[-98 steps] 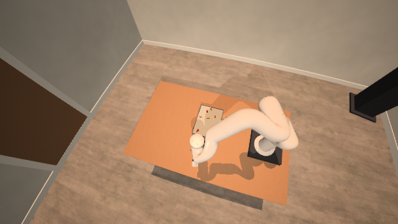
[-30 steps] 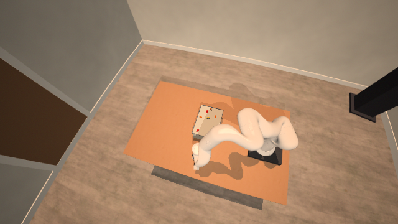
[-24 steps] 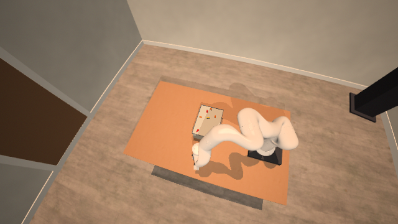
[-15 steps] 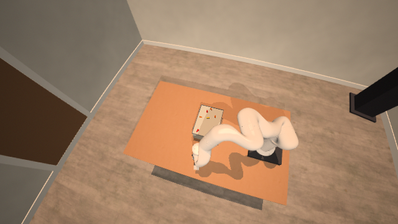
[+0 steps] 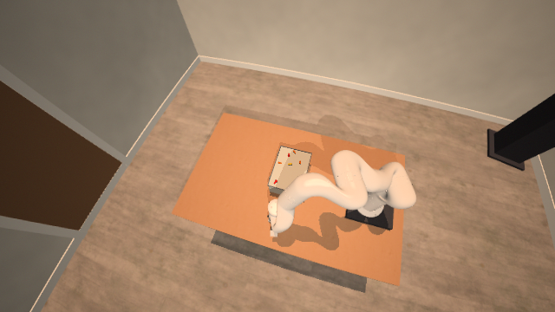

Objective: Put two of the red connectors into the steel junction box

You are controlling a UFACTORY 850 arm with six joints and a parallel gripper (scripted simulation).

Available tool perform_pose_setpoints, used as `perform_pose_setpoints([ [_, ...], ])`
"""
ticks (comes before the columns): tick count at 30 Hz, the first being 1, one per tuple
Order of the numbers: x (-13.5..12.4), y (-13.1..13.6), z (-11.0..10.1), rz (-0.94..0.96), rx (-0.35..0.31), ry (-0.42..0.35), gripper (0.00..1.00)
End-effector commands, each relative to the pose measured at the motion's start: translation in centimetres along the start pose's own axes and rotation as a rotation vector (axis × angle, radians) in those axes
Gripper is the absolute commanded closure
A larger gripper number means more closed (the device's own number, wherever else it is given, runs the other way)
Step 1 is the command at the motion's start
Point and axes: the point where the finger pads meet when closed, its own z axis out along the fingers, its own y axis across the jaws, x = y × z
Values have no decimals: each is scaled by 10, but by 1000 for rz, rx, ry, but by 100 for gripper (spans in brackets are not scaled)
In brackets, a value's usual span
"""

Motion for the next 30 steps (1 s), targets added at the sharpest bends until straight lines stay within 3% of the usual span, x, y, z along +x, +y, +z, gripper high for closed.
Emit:
perform_pose_setpoints([
  [1,0,1,-1,0,-2,1,70],
  [14,0,1,-2,0,-2,1,70],
  [20,0,1,-19,0,-2,1,70],
  [24,0,1,-63,0,-2,1,70],
  [30,0,1,-152,0,-2,1,70],
])
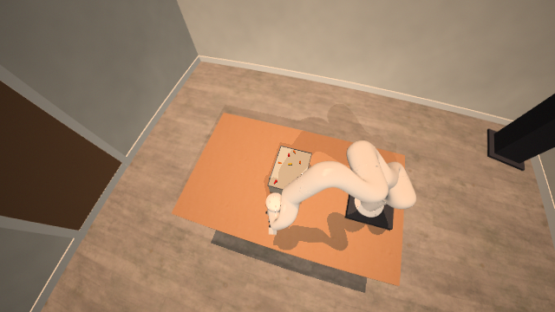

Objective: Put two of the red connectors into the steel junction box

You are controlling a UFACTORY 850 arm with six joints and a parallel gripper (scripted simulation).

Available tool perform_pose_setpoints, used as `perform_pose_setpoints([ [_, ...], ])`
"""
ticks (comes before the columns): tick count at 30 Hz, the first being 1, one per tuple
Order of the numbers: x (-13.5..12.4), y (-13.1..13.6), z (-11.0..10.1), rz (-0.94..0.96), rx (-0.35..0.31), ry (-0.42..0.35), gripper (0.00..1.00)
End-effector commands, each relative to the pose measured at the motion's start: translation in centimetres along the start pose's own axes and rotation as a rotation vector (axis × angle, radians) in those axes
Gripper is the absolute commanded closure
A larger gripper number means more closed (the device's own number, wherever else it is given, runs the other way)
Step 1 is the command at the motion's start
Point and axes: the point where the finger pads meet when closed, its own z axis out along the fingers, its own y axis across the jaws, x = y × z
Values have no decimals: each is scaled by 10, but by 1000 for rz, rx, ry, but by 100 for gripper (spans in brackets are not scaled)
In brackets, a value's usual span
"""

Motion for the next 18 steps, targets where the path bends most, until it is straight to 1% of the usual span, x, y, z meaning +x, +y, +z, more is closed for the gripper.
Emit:
perform_pose_setpoints([
  [1,0,-1,-57,0,-1,0,70],
  [3,0,-1,-75,0,-1,0,70],
  [5,0,-1,-84,0,-1,0,70],
  [18,0,-1,-88,0,-1,0,70],
])
